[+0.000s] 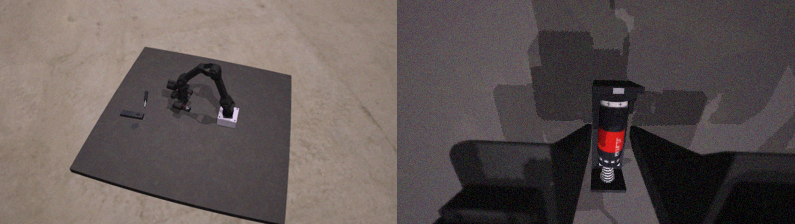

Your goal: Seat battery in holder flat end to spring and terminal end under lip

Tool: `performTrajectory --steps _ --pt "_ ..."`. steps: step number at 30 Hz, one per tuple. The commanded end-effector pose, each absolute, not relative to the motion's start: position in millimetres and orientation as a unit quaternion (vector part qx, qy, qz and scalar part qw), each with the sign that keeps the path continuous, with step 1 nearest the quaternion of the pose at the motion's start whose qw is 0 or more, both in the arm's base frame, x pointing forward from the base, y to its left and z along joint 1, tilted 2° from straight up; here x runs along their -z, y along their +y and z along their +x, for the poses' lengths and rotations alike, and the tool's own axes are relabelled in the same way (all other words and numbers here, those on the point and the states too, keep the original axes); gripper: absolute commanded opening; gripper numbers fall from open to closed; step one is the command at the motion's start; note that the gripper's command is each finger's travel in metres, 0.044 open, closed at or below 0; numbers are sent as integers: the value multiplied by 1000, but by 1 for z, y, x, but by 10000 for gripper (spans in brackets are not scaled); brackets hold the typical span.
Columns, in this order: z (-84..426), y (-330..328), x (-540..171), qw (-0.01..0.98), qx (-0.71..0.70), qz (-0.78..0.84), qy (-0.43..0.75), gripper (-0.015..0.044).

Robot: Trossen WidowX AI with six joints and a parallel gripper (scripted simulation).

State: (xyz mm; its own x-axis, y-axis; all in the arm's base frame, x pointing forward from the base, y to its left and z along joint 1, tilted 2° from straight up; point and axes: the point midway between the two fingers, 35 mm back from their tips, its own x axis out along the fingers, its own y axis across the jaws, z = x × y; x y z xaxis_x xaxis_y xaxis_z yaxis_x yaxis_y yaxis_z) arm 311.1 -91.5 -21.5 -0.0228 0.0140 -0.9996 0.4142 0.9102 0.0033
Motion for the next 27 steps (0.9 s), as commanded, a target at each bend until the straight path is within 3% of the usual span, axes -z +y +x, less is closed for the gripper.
performTrajectory --steps 1,7,17,27 --pt "312 -92 14 684 146 152 699 169" --pt "312 -92 9 683 147 153 699 169" --pt "311 -94 -64 684 147 153 698 432" --pt "312 -94 -64 684 147 153 698 440"
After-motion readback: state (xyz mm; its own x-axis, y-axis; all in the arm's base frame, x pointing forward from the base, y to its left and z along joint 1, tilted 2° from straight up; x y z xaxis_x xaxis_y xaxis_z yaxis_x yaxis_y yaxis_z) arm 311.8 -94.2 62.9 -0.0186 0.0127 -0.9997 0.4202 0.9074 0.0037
